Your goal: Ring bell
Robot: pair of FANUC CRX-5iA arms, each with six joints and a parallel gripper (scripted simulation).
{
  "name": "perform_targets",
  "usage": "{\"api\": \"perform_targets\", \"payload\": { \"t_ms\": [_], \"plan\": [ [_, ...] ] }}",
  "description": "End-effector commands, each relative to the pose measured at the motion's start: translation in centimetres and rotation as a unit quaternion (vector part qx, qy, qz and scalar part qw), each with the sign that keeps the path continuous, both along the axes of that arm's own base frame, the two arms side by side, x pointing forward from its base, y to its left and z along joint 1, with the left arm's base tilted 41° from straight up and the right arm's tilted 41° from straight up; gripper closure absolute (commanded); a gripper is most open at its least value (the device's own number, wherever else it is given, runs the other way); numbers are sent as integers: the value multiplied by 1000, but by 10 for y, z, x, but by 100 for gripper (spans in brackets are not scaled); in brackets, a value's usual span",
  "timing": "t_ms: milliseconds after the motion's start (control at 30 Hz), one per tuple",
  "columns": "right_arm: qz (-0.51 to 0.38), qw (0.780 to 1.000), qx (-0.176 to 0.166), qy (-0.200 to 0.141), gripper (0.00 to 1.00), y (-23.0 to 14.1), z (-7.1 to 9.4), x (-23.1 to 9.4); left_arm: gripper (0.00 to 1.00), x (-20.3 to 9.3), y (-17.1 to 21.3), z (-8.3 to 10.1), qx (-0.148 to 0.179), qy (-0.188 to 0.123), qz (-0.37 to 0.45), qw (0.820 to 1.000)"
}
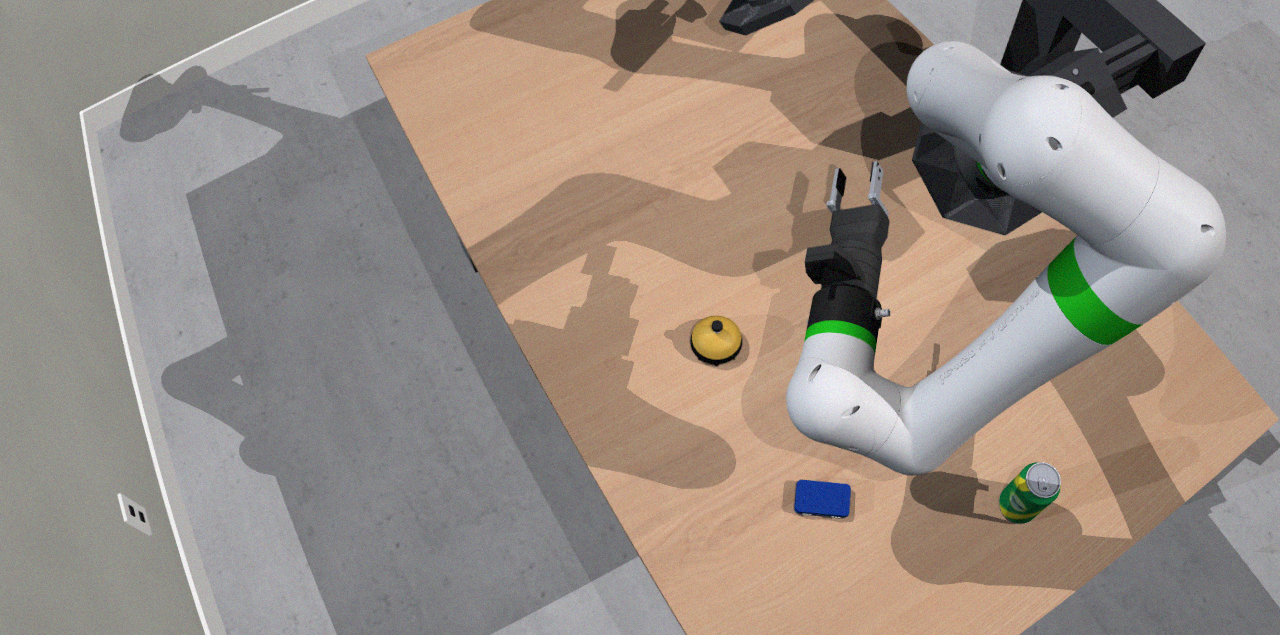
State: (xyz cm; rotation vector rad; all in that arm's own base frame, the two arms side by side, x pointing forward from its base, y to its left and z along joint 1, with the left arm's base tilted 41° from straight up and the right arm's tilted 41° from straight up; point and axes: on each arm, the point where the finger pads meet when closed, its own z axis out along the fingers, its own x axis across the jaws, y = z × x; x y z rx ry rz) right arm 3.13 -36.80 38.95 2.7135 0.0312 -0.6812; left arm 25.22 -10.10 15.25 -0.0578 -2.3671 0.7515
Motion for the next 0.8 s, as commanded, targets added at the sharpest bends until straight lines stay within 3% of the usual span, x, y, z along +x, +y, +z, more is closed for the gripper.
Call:
{"api": "perform_targets", "payload": {
  "t_ms": [0,300,367,533,767],
  "plan": [
    [-8,997,18,-80,0,5,16,-25,0,0,0,0,0,-1,0,1000],
    [8,978,-23,-209,0,22,67,-57,0,0,0,0,0,-1,0,1000],
    [8,978,-23,-209,0,22,67,-57,0,0,0,0,0,-1,0,1000],
    [33,959,-79,-271,0,38,112,-73,0,0,0,0,0,-1,0,1000],
    [61,940,-138,-305,0,56,156,-83,0,0,0,0,0,-1,0,1000]
  ]
}}
